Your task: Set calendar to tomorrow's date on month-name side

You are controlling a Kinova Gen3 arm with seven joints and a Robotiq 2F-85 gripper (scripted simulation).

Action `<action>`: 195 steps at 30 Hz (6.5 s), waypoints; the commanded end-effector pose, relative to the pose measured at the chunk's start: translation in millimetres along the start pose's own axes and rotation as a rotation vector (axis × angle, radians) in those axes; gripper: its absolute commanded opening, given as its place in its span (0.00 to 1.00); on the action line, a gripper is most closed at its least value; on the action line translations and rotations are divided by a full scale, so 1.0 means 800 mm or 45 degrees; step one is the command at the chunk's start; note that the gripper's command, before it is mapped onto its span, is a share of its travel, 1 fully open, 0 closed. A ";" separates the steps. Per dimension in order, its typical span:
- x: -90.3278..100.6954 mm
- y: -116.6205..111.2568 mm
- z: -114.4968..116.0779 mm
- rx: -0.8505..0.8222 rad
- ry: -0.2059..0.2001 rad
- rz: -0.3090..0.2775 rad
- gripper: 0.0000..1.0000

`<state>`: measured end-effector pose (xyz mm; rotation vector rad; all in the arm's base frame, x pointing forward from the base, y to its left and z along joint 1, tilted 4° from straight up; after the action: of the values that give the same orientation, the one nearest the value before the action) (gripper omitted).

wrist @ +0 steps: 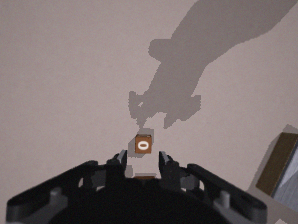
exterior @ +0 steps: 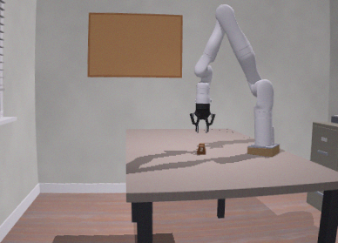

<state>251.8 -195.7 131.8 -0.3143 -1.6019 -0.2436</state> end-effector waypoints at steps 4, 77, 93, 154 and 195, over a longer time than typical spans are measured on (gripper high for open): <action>-0.005 -0.002 0.001 -0.005 0.005 0.001 0.46; -0.060 -0.003 0.001 -0.005 0.005 0.001 0.46; -0.063 -0.003 0.001 -0.005 0.005 0.001 0.46; -0.096 -0.003 0.001 -0.005 0.005 0.001 0.26; -0.090 -0.003 0.001 -0.005 0.005 0.001 0.26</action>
<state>251.4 -201.3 56.8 -0.3178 -1.5926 -0.2509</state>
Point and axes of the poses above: the point where the finger pads meet when closed, its own x axis back along the fingers, its own z axis across the jaws, y = z × x, the point moved 5 cm from there along x, back along the fingers, and after that the axes turned 9 degrees about x, right-handed, at the moved point
